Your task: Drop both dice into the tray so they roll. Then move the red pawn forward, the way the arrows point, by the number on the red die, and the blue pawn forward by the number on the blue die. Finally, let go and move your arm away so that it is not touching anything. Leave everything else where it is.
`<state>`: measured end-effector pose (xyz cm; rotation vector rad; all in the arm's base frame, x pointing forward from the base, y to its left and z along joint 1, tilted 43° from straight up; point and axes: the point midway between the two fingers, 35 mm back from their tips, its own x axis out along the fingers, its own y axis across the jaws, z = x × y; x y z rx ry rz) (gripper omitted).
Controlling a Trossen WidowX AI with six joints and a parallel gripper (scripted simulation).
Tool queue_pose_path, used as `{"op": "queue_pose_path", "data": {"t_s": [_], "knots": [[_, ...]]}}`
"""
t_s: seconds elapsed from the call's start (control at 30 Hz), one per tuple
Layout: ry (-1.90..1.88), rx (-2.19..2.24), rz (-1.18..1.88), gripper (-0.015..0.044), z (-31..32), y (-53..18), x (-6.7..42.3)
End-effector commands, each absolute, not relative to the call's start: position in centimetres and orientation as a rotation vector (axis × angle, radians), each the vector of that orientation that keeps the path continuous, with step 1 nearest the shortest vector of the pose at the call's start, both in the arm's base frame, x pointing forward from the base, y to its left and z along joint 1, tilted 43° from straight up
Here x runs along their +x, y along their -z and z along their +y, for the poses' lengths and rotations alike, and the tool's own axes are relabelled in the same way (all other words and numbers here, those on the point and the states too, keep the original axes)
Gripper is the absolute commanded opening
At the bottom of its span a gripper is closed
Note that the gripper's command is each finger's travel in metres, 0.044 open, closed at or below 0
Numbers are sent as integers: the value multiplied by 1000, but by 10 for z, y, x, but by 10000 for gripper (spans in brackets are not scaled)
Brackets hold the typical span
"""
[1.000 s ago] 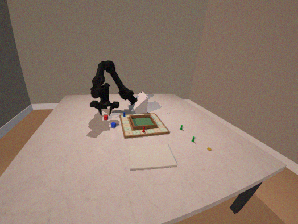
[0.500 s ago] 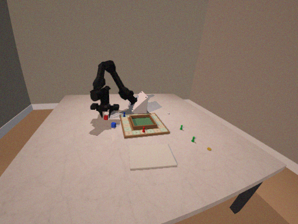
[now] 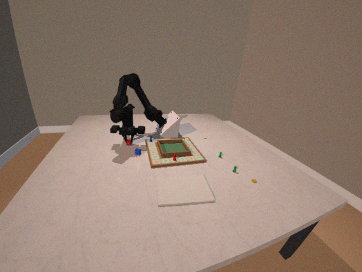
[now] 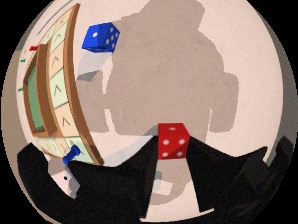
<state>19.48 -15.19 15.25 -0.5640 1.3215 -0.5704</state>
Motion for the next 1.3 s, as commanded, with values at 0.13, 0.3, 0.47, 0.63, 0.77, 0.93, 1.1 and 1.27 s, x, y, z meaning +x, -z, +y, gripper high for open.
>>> {"op": "queue_pose_path", "data": {"t_s": [0.13, 0.3, 0.47, 0.63, 0.77, 0.93, 1.1, 1.27], "knots": [[560, -546, 1323, 0, -130, -172, 198], [556, -540, 1327, 0, -114, -187, 196], [556, -541, 1329, 0, -99, -203, 192], [560, -548, 1328, 0, -86, -220, 186], [565, -557, 1323, 0, -76, -234, 180], [552, -578, 1328, 0, -72, -237, 180], [443, -695, 1379, 0, -59, -225, 198], [327, -819, 1426, 0, -44, -211, 214]]}}
